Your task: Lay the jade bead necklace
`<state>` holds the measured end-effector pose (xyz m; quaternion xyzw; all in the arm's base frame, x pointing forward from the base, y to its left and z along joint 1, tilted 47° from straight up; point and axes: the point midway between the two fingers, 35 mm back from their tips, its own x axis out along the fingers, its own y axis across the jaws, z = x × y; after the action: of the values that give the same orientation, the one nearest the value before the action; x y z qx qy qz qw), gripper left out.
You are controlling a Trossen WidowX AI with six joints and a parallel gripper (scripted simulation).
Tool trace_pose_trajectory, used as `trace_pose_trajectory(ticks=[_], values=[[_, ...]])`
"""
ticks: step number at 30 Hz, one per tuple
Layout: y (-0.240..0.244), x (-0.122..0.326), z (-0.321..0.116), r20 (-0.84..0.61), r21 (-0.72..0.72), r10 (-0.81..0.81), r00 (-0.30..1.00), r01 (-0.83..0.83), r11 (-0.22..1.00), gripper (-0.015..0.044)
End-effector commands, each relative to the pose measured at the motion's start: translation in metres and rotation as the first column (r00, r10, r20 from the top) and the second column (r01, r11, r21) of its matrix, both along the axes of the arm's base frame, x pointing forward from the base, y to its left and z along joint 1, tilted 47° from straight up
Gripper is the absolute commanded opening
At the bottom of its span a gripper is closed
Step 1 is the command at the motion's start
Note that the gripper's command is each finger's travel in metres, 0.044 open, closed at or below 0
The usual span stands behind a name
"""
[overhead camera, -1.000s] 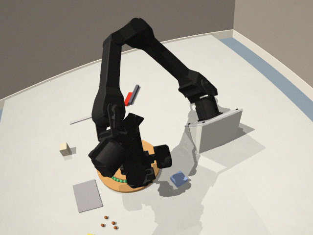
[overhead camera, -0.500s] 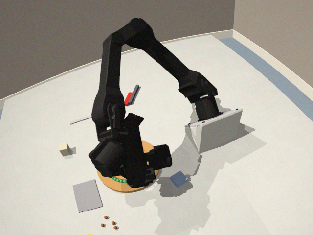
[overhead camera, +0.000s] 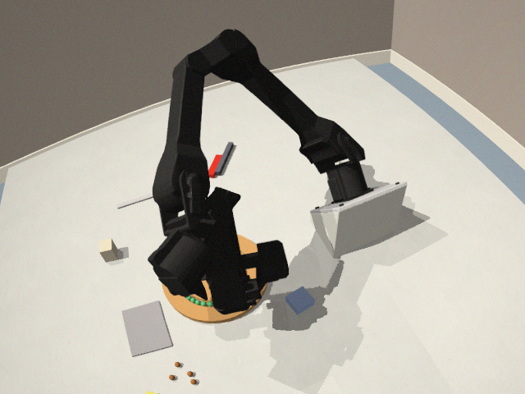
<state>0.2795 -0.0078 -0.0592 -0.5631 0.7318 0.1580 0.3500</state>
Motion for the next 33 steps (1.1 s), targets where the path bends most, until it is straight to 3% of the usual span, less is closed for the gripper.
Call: trace_pose_trajectory(ticks=[1, 8, 20, 25, 33], values=[[0.001, 0.0, 0.0, 0.002, 0.004, -0.005, 1.0, 0.005, 1.0, 0.044], [0.001, 0.0, 0.0, 0.002, 0.004, -0.005, 1.0, 0.005, 1.0, 0.044], [-0.035, -0.013, 0.076, -0.089, 0.021, 0.083, 0.993, -0.081, 0.996, 0.0125], [-0.047, -0.022, 0.099, -0.119, 0.027, 0.111, 0.987, -0.108, 0.994, 0.012], [-0.058, -0.024, 0.089, -0.119, 0.026, 0.111, 0.987, -0.108, 0.994, 0.012]])
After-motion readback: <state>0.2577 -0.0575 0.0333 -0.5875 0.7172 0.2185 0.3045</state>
